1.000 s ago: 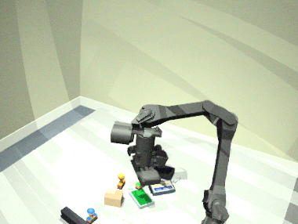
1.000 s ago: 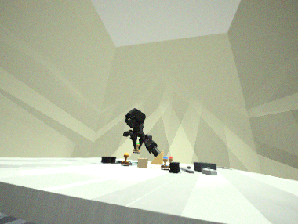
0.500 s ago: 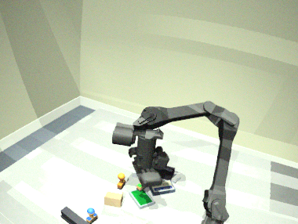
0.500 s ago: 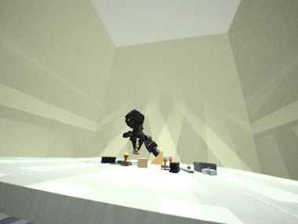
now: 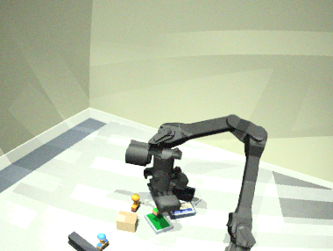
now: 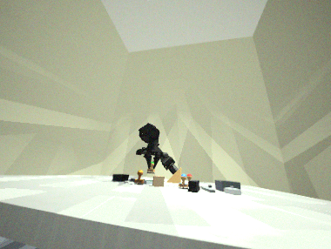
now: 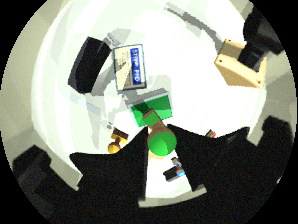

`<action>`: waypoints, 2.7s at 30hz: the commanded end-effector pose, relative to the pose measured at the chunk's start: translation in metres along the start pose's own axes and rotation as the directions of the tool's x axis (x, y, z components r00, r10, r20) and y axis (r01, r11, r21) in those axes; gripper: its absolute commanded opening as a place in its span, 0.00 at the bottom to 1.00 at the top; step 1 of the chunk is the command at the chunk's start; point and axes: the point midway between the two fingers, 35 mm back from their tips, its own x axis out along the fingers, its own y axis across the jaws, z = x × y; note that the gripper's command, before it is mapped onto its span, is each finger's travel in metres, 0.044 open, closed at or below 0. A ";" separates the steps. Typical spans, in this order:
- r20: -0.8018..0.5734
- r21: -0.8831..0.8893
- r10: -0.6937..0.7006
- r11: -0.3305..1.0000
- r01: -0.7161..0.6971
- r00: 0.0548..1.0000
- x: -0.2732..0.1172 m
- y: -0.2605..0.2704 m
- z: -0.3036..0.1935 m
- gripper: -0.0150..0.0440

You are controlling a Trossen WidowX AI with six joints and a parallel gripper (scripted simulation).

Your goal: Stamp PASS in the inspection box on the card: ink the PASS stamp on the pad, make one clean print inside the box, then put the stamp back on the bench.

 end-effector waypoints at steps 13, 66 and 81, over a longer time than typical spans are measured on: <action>0.001 -0.006 0.001 1.000 -0.001 1.000 0.011 -0.001 0.001 0.25; -0.004 0.006 0.004 1.000 -0.004 1.000 0.039 0.000 0.003 0.25; -0.004 0.006 0.004 1.000 -0.004 1.000 0.041 0.000 0.003 0.25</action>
